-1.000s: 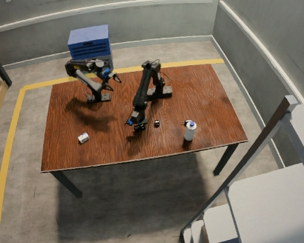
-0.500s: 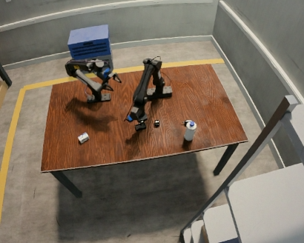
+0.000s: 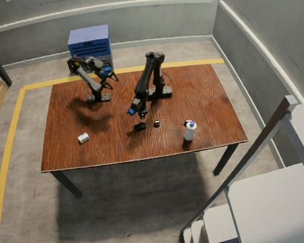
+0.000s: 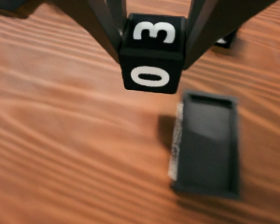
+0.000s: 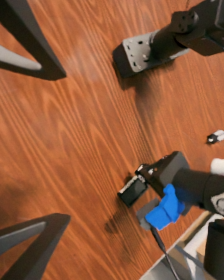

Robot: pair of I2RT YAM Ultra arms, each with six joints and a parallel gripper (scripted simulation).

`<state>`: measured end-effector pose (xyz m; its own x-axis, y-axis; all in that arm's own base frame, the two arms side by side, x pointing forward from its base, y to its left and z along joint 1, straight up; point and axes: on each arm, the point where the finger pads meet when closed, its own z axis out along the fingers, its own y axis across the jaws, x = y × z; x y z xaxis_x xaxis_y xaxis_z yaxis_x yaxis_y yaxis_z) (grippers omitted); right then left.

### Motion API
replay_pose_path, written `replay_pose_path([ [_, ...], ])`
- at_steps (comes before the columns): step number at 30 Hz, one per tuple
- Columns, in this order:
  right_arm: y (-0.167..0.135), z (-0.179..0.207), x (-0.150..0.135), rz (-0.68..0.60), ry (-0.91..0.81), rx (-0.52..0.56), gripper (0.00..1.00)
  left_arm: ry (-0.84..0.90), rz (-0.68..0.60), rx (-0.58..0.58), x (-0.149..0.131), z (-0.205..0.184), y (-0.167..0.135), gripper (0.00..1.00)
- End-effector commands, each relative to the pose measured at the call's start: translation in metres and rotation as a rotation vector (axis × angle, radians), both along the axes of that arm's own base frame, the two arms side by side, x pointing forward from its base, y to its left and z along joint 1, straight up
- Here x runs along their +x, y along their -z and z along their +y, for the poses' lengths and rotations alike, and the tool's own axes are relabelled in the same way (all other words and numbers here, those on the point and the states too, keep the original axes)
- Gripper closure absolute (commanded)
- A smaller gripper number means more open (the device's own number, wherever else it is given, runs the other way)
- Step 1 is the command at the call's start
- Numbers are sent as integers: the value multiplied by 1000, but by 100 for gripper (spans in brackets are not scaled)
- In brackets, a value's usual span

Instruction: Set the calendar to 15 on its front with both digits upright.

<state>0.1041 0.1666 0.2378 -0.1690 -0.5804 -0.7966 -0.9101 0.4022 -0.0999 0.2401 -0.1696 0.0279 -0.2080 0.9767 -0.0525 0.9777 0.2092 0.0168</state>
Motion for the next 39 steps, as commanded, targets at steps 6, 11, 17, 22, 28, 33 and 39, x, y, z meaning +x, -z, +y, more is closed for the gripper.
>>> replay_pose_path([
  [6,-6,-9,-5,81,-80,-52,0,21,-8,14,-55,11,17,74],
  [11,-10,-13,6,72,-28,-46,0,42,10,34,-73,18,25,74],
  [17,-10,-13,6,71,-27,-46,0,93,25,49,-80,22,27,74],
  [22,-10,-13,6,71,-27,-46,0,321,10,40,-78,20,27,74],
  [28,-10,-13,6,71,-27,-46,0,558,1,42,-78,20,27,74],
  [33,-10,-13,6,71,-27,-46,0,684,-4,44,-78,20,27,74],
  [39,-10,-13,6,71,-27,-46,0,712,-2,46,-79,21,27,74],
])
